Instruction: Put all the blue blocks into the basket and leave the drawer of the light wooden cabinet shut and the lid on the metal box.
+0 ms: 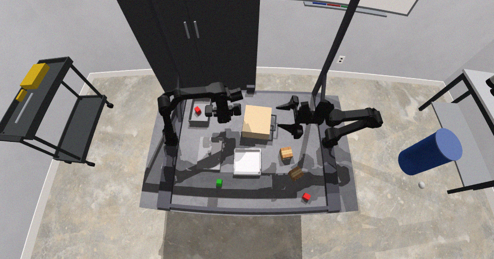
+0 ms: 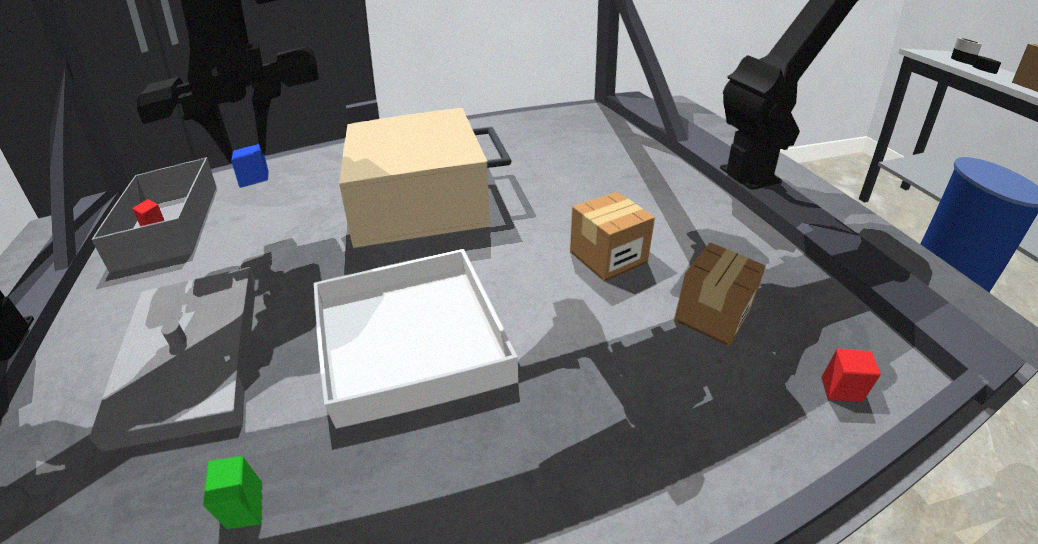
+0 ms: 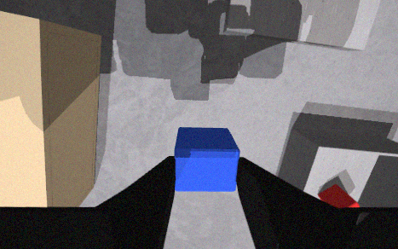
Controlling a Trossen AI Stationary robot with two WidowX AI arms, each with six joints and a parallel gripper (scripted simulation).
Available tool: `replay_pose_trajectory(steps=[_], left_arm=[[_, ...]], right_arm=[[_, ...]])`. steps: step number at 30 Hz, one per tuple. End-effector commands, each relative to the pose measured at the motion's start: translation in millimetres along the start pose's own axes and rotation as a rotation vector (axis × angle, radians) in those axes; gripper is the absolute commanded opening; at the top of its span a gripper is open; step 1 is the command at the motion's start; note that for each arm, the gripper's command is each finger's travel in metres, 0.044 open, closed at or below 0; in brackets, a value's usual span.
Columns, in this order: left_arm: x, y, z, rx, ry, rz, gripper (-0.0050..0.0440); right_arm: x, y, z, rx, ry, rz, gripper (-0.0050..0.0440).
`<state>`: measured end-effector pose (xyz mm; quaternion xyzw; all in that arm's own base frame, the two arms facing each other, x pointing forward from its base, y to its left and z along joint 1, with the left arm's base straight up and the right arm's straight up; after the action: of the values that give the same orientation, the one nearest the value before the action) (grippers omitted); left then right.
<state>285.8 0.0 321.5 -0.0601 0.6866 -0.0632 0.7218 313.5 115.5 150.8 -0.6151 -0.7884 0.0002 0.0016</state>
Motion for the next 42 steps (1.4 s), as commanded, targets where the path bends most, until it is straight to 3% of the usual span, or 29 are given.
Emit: replay_pose_trajectory(steps=[1,9,16,26,28,32,35,42], left_arm=[[-7.9,-1.6,-2.8,0.004,-0.026,0.0,0.04],[-7.9,-1.6,-2.8,0.004,-0.026,0.0,0.04],[-7.9,-1.6,-2.8,0.004,-0.026,0.0,0.04],[-7.9,-1.6,-2.8,0.004,-0.026,0.0,0.04],[-7.9,-1.6,-2.8,0.004,-0.026,0.0,0.04],[-7.9,-1.6,-2.8,0.004,-0.026,0.0,0.04],[-7.9,-1.6,-2.8,0.004,-0.026,0.0,0.04],[-7.9,-1.6,-2.8,0.004,-0.026,0.0,0.04]], right_arm=[[-28.4,21.8,-10.9,-0.021,-0.001,0.253,-0.005],[-82.4,43.4,-10.5,-0.015,0.003,0.693,-0.005],[-104.0,49.4,-9.3,-0.013,0.008,0.869,-0.005],[-186.1,57.0,-5.9,-0.017,0.006,1.434,-0.005],[-186.1,57.0,-5.9,-0.017,0.006,1.434,-0.005],[-214.7,55.7,-3.5,-0.017,0.015,1.642,-0.005],[-222.1,53.0,-1.2,-0.005,0.01,1.699,-0.005],[-213.2,57.2,-4.5,-0.027,0.01,1.621,-0.005]])
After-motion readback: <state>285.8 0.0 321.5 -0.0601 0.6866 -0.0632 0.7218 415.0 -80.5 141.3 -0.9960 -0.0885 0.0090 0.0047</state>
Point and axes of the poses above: on each arm, the point midway between the two fingers, 35 mm back from their tips, its own z axis out along the fingers, its own y axis across the jaws, x = y × z, the point moved 3 cm from there along -z, back along the fingers, and after that the axes turned 10 degrees about -z, right-handed, at the moved point
